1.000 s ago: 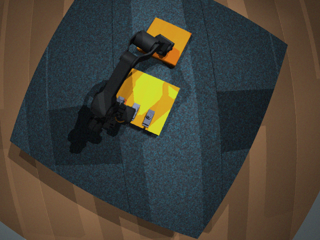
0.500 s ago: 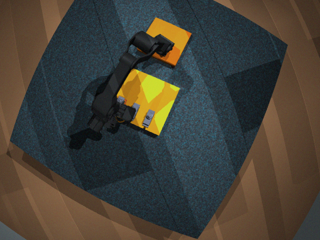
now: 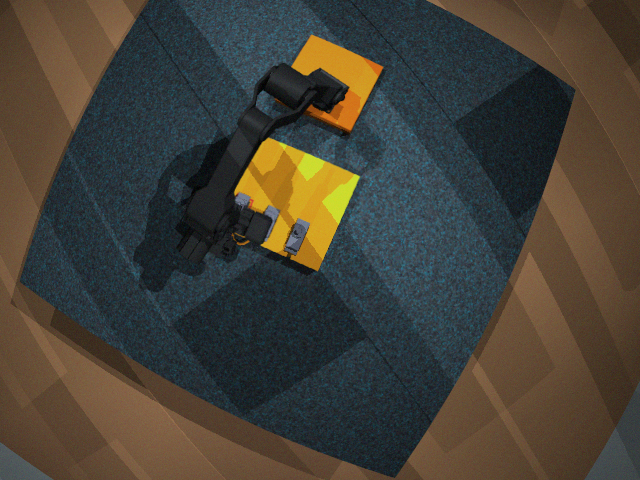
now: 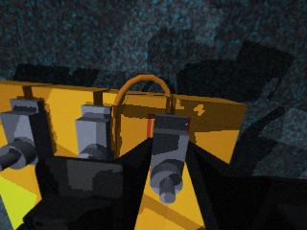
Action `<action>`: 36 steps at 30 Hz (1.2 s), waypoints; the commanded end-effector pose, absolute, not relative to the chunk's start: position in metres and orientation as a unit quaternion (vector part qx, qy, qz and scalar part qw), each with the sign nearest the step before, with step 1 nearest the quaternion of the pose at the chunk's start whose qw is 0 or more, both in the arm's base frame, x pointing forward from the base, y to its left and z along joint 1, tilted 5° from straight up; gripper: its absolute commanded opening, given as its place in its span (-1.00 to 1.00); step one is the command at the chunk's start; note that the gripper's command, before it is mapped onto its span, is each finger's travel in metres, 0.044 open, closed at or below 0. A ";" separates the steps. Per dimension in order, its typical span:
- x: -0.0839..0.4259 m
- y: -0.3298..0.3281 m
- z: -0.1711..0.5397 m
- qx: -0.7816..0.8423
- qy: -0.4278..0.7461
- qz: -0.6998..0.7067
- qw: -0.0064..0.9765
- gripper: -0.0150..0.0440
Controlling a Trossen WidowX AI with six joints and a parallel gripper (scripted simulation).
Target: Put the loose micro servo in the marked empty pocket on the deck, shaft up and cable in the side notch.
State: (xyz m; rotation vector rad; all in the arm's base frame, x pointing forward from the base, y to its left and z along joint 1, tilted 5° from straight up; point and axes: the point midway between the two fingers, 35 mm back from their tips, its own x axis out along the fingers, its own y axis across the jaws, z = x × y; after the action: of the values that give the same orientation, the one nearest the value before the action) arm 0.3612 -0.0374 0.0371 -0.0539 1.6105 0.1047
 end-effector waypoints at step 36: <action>0.362 -0.040 0.060 -0.021 0.721 0.048 0.691 0.14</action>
State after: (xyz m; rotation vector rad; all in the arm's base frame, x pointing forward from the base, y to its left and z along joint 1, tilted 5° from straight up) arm 0.3629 -0.0396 0.0580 -0.0472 1.6057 0.1003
